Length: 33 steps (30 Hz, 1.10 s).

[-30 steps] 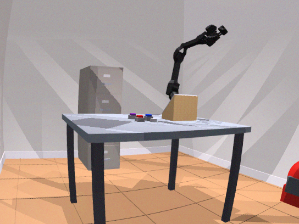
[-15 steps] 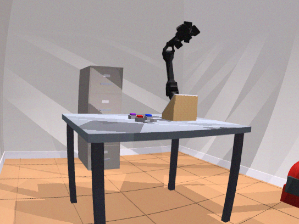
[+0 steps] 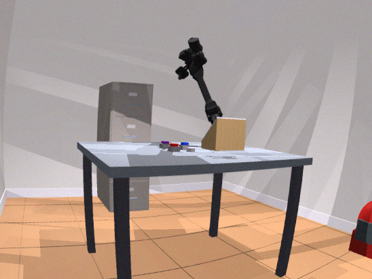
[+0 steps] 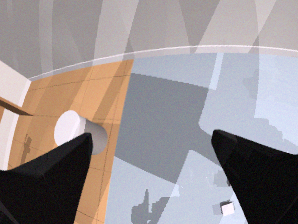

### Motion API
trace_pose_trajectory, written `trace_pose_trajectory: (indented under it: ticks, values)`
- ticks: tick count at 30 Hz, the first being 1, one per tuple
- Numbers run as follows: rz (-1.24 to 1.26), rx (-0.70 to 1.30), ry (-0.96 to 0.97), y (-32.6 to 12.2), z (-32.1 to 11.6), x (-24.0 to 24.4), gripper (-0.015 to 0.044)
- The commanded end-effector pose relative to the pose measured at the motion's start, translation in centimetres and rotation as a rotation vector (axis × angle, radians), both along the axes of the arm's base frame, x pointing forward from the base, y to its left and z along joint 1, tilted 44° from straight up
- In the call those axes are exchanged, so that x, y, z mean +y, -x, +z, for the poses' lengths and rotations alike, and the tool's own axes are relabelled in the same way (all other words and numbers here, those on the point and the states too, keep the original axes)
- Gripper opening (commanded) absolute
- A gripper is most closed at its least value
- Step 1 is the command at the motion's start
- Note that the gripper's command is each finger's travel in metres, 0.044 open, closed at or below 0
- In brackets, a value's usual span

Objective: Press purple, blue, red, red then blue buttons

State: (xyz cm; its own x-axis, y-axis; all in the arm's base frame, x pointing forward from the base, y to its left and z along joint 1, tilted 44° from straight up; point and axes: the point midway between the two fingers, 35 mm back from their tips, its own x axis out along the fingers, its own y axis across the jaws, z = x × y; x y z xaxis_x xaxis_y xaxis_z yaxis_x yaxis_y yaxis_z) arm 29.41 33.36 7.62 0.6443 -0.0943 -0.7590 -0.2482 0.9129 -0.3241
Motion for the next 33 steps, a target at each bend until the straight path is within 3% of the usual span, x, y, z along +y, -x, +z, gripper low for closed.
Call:
trace_pose_trajectory:
  ticks: [1, 10, 18, 26, 33]
  values:
    - [-0.097, 0.036, 0.116, -2.8, 0.2, -6.8, 0.04]
    - [-0.307, 0.188, 0.333, -4.8, 0.4, -21.9, 0.04]
    - [-0.491, 0.414, 0.487, -1.2, 0.8, -34.9, 0.04]
    - [-0.514, 0.451, 0.503, -0.3, 0.9, -36.4, 0.04]
    - [-0.515, 0.45, 0.506, -0.7, -3.5, -40.7, 0.0216]
